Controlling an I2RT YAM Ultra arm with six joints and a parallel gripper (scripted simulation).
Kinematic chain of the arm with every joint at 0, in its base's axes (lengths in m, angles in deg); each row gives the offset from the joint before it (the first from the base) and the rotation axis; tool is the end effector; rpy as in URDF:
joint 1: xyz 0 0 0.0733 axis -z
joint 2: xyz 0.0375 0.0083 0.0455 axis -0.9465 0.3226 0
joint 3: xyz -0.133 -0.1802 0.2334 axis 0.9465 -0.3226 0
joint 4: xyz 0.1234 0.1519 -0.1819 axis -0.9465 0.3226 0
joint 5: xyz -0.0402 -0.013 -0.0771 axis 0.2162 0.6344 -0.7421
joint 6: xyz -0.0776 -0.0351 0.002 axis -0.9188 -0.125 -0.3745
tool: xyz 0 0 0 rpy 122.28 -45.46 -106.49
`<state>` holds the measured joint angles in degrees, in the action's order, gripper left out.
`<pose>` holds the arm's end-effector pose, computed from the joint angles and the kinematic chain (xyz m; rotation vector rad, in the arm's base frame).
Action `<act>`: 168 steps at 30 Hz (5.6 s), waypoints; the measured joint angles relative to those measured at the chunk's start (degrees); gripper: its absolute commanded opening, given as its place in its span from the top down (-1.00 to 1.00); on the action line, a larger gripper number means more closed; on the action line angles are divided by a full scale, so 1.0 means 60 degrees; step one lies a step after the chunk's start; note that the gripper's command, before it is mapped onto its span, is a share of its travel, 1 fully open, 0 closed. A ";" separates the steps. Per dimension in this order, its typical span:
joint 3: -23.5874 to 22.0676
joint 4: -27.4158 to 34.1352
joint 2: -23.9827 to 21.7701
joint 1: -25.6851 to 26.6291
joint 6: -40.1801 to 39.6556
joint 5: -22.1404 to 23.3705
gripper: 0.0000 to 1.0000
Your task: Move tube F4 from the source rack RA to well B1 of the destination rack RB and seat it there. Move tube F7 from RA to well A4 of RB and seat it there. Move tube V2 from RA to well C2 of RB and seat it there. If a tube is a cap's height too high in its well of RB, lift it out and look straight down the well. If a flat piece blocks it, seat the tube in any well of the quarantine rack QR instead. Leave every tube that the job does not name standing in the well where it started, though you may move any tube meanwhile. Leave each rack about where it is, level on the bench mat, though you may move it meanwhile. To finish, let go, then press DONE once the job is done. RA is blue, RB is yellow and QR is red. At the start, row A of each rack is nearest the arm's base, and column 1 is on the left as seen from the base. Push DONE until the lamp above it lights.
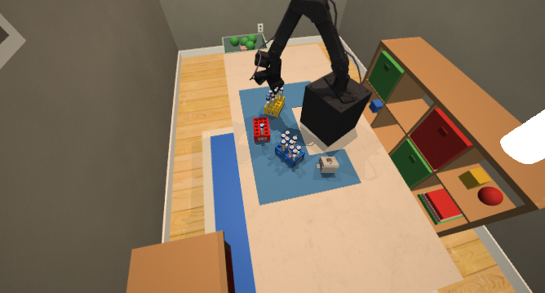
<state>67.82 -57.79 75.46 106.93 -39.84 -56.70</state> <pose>0.2885 -0.2076 0.0341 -0.1905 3.1125 -0.0528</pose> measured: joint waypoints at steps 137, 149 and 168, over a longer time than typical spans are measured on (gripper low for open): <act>-0.1395 -0.0561 -0.0299 -1.0397 1.4513 -0.0066 0.40; -0.1450 -0.0801 -0.0237 -1.0349 1.4506 -0.0066 0.40; -0.1526 -0.1064 -0.0073 -1.0349 1.4506 -0.0066 0.40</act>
<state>58.66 -64.17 75.03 44.83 47.19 -57.09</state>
